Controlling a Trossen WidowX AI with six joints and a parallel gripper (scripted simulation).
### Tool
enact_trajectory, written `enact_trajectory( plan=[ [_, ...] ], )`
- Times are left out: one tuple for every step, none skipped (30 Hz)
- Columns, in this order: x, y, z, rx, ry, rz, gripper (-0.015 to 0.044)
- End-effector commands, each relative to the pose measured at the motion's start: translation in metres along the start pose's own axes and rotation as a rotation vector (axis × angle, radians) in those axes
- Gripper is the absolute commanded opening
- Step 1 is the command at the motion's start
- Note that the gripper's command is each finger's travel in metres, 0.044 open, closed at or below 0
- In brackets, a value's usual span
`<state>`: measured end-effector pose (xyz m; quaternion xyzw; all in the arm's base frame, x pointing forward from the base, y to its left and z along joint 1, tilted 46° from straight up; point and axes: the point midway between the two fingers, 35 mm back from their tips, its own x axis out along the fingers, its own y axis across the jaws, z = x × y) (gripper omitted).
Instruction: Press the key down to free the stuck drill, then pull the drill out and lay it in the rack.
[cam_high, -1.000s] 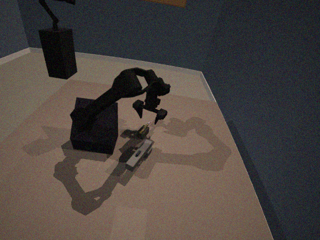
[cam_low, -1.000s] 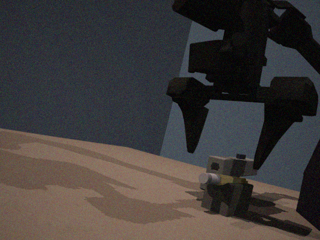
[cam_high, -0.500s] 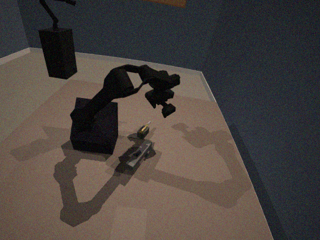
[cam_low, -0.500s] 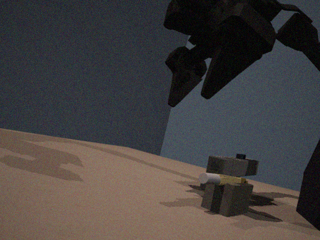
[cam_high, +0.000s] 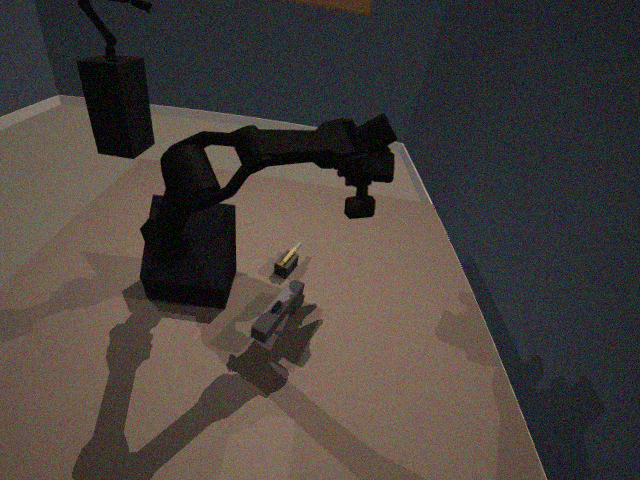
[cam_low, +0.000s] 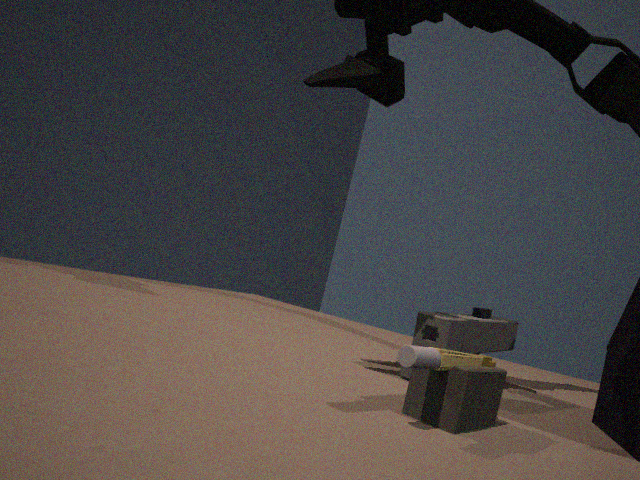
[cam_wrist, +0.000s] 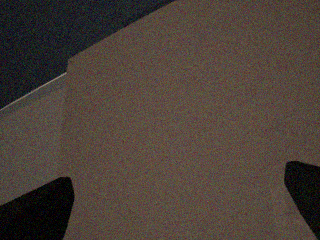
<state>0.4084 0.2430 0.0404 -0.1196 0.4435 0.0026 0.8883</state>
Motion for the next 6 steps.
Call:
enact_trajectory(
  plan=[
    [-0.029, -0.001, 0.043, 0.216, -0.123, 0.093, 0.0440],
    [-0.037, -0.002, 0.053, 0.266, -0.153, 0.118, 0.0440],
    [-0.045, -0.003, 0.063, 0.316, -0.182, 0.144, 0.0440],
    [-0.054, -0.004, 0.074, 0.371, -0.212, 0.171, 0.0440],
    [-0.064, -0.005, 0.084, 0.426, -0.241, 0.200, 0.0440],
    [-0.074, -0.007, 0.094, 0.480, -0.270, 0.230, 0.0440]
  ],
)
